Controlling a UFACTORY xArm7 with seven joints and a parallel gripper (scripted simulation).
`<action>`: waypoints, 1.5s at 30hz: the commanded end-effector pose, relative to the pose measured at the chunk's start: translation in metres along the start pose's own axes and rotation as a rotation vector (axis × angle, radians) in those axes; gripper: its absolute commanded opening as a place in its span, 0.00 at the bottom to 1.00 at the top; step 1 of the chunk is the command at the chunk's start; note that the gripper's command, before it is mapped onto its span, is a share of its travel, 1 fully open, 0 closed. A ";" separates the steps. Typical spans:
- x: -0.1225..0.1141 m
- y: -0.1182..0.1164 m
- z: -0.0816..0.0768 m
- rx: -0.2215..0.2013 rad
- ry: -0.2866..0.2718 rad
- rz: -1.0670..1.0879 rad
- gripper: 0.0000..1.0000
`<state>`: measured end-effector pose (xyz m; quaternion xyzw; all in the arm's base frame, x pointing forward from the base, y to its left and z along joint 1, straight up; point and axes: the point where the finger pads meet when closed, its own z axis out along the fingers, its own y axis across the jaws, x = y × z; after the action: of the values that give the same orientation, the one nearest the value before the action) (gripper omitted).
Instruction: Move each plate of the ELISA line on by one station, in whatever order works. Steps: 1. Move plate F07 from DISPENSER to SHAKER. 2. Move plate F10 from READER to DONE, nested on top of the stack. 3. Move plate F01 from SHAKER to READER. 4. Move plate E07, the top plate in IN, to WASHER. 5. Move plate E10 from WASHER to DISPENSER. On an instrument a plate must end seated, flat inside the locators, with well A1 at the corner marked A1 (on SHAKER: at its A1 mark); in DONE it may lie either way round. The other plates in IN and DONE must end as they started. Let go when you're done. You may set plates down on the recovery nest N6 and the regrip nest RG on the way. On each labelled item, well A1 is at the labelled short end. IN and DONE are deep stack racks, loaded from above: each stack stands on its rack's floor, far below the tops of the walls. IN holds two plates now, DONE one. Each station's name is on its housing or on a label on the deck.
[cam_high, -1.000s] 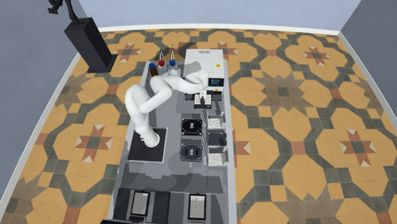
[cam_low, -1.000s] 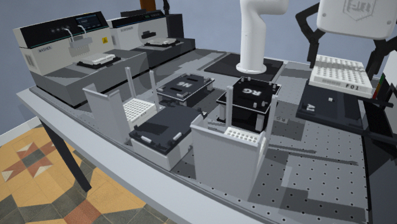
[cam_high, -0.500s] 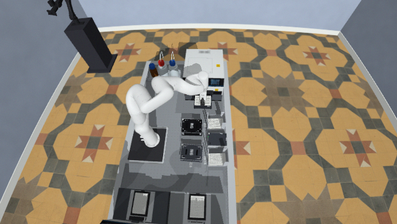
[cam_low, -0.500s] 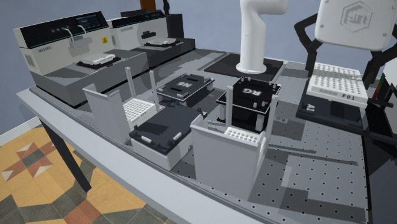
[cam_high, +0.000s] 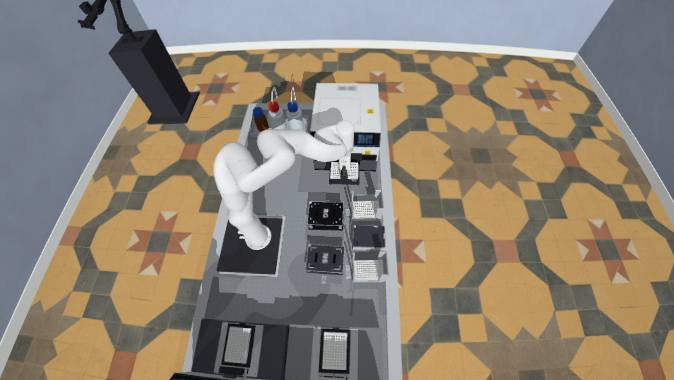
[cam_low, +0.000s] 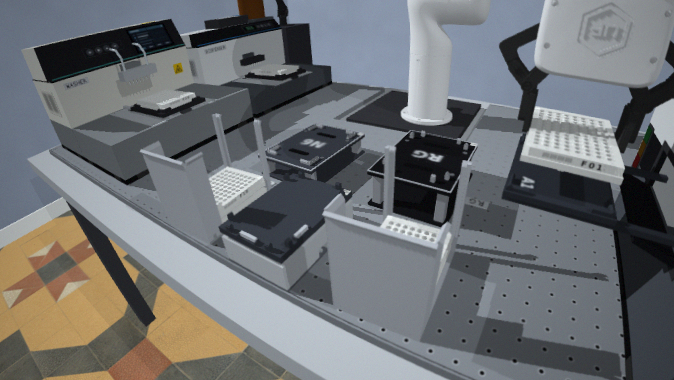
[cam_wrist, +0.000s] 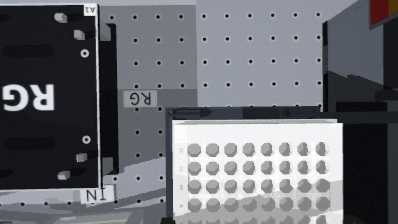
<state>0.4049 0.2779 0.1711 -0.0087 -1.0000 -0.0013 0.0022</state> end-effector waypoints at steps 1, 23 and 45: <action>-0.001 0.001 -0.002 -0.002 -0.004 0.000 0.00; -0.001 0.001 0.017 -0.002 -0.004 0.000 0.00; -0.001 0.001 0.016 -0.002 -0.004 0.000 0.00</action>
<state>0.4048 0.2780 0.1531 -0.0087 -1.0000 -0.0013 0.0022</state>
